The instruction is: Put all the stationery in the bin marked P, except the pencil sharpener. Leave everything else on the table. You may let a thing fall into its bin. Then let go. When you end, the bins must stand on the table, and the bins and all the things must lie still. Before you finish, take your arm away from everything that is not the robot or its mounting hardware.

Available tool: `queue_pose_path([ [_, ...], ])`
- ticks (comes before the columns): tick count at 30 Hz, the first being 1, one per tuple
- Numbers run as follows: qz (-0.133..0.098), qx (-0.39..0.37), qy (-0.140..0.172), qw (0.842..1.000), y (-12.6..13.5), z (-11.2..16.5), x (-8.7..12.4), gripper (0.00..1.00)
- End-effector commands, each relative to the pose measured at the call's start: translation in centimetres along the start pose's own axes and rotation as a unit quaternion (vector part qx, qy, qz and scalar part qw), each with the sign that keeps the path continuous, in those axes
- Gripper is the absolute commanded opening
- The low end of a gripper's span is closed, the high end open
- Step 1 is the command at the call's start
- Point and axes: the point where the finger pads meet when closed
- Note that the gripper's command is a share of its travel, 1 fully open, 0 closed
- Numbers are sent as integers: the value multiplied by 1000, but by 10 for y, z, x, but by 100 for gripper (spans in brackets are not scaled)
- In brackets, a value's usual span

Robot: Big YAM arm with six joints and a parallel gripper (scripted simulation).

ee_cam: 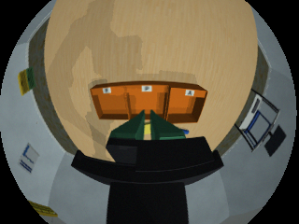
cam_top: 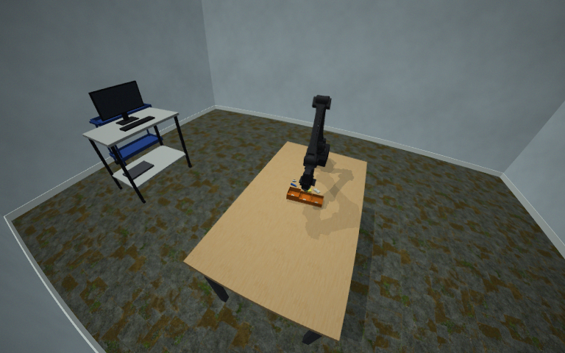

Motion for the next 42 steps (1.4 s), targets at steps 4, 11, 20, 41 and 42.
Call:
queue_pose_path([
  [4,-6,1,13,1000,7,3,-5,8],
  [11,-2,-1,-2,1000,18,-14,4,8],
  [20,-3,-2,-5,1000,63,-32,5,8],
  [41,-1,-11,2,1000,81,-24,-29,8],
  [42,-1,-11,3,1000,81,-23,-33,8],
])
Point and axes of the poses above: the point where the finger pads meet when closed, its own x axis back along the fingers, its own y axis across the jaws, z = x × y, and after that the axes turned 15 degrees about x, right-handed
